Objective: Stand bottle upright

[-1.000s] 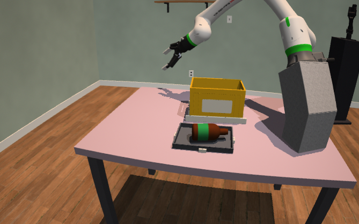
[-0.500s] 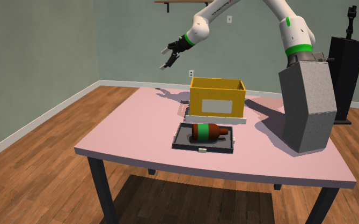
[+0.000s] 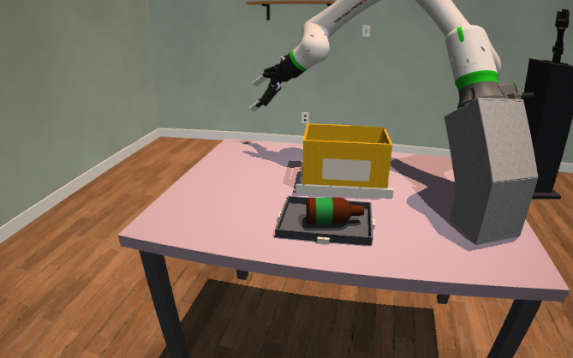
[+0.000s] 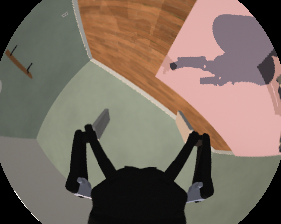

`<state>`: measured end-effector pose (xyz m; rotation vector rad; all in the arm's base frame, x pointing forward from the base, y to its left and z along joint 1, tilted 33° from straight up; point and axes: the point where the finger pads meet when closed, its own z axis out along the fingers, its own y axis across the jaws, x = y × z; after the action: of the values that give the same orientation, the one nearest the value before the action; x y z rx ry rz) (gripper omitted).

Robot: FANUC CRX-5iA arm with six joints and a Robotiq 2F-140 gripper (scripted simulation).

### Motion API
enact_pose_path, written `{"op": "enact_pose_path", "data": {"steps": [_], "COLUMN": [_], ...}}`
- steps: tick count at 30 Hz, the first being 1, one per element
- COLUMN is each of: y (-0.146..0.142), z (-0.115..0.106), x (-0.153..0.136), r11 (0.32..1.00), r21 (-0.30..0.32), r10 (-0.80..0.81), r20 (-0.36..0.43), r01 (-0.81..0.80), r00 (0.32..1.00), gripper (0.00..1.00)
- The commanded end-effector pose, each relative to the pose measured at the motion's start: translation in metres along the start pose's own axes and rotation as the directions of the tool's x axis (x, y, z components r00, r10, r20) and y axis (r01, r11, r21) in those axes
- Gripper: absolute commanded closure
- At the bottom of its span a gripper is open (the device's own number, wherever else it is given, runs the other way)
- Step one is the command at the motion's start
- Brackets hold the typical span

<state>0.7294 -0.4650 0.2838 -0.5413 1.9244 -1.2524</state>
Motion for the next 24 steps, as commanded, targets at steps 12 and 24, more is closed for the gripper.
{"op": "enact_pose_path", "data": {"steps": [12, 24], "y": [0.000, 0.008], "z": [0.000, 0.001], "x": [-0.001, -0.019], "r11": [1.000, 1.000], "r21": [0.004, -0.002], "r10": [0.000, 0.015], "r20": [0.000, 0.003], "r01": [0.000, -0.015], "r00": [1.000, 1.000], "gripper": [0.00, 0.00]}}
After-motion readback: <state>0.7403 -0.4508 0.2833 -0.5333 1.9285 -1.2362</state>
